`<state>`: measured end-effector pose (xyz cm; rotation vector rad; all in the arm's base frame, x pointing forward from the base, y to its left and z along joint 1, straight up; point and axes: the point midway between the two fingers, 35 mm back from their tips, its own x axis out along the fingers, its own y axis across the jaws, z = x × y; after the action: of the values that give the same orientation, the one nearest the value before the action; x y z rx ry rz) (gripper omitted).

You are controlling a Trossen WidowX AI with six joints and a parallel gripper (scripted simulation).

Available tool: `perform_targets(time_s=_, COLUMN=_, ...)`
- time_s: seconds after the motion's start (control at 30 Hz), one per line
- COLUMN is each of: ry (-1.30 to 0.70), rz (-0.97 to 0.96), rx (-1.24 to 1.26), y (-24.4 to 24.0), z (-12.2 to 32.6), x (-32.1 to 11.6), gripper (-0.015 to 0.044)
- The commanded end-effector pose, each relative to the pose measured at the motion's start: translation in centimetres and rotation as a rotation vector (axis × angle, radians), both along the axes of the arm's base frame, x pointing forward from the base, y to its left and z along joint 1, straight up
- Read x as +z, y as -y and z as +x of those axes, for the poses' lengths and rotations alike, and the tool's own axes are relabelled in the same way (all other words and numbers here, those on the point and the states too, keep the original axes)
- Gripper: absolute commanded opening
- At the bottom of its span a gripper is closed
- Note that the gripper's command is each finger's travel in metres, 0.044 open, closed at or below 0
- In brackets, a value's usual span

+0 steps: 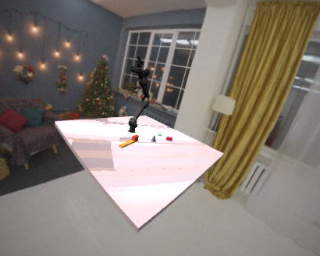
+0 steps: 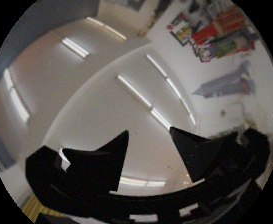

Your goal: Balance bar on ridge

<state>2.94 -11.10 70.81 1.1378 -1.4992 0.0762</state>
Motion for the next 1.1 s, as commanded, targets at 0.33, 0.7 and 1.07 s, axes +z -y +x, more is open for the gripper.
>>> perform_targets(time_s=0.33, ry=-0.393, rz=0.405, rx=-0.096, y=13.9, z=6.5, x=-10.5, gripper=0.0315)
perform_targets(time_s=0.7, ry=-0.882, rz=0.685, rx=-0.065, y=19.9, z=12.9, x=-22.9, gripper=0.0315)
perform_targets(time_s=1.07, ry=-1.493, rz=0.844, rx=0.094, y=19.8, z=18.1, x=-37.0, gripper=0.0315)
